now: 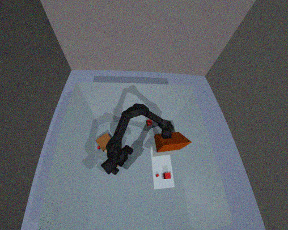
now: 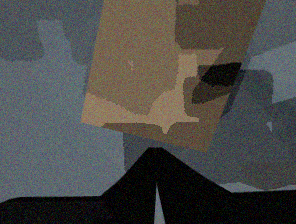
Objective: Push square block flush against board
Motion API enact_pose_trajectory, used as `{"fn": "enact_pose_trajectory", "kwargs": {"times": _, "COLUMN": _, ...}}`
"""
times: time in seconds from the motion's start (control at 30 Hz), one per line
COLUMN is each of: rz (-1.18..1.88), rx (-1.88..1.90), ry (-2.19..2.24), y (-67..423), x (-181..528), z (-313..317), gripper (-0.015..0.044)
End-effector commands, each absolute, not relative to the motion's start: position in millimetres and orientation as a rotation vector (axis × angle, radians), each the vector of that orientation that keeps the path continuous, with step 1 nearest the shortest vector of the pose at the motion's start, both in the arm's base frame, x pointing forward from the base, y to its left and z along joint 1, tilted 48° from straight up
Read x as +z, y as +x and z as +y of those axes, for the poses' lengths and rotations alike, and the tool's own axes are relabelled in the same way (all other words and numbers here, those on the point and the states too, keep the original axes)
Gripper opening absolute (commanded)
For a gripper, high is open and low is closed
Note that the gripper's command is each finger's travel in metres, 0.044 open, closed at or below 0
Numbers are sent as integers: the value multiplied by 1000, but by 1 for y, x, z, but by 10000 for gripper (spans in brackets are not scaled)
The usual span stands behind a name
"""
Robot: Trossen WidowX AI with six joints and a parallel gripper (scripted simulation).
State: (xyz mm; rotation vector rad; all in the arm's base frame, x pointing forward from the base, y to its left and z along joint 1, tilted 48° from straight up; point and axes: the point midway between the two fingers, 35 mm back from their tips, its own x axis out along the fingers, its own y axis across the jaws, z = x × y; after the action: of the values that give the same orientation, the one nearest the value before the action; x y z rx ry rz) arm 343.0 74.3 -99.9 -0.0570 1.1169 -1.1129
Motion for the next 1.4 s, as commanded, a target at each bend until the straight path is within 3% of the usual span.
{"fn": "enact_pose_trajectory", "kwargs": {"times": 0.0, "rz": 1050, "rx": -1171, "ry": 40, "y": 343, "x": -111, "z": 87, "gripper": 0}}
{"fn": "enact_pose_trajectory", "kwargs": {"times": 0.33, "rz": 955, "rx": -1253, "ry": 158, "y": 339, "x": -127, "z": 99, "gripper": 0}}
{"fn": "enact_pose_trajectory", "kwargs": {"times": 0.53, "rz": 954, "rx": -1254, "ry": 156, "y": 339, "x": -164, "z": 58, "gripper": 0}}
{"fn": "enact_pose_trajectory", "kwargs": {"times": 1.37, "rz": 954, "rx": -1253, "ry": 157, "y": 355, "x": -148, "z": 43, "gripper": 0}}
